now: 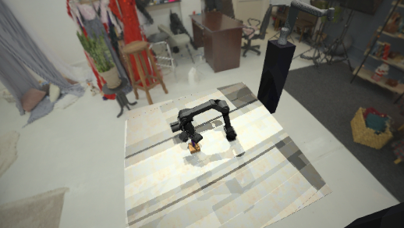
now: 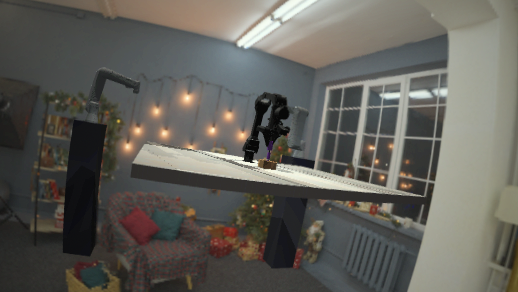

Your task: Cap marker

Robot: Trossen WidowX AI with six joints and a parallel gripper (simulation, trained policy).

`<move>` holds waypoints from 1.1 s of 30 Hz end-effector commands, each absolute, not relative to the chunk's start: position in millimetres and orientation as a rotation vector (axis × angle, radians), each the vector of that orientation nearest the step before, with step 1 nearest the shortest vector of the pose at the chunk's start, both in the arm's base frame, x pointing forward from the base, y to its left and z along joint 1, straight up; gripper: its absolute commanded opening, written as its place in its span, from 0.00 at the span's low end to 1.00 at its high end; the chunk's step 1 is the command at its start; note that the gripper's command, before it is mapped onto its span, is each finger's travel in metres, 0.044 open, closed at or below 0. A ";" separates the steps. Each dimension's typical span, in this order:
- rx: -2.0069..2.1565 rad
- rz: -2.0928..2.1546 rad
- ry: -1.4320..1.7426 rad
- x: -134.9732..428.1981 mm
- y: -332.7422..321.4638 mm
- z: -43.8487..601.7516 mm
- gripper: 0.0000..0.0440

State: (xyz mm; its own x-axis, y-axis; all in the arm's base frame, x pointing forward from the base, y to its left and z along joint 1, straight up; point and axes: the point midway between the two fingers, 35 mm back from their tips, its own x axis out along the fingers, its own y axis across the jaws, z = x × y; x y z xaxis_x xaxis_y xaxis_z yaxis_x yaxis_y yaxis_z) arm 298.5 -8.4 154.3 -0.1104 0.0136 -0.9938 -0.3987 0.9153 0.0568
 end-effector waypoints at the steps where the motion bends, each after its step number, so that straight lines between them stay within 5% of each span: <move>1: -0.296 0.369 1.664 296.4 -7.7 144.9 0.00; 20: -0.326 0.448 1.686 291.8 -7.6 96.7 0.01; 21: -0.329 0.449 1.691 290.9 -8.1 94.5 0.07; 33: -0.372 0.474 1.685 288.4 -11.2 85.4 0.12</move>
State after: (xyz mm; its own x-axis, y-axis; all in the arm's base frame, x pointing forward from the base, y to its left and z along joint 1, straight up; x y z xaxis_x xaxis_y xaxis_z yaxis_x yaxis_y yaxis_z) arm 298.3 -9.1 101.6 -0.1120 0.0298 -0.9933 -0.4852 0.8707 0.0809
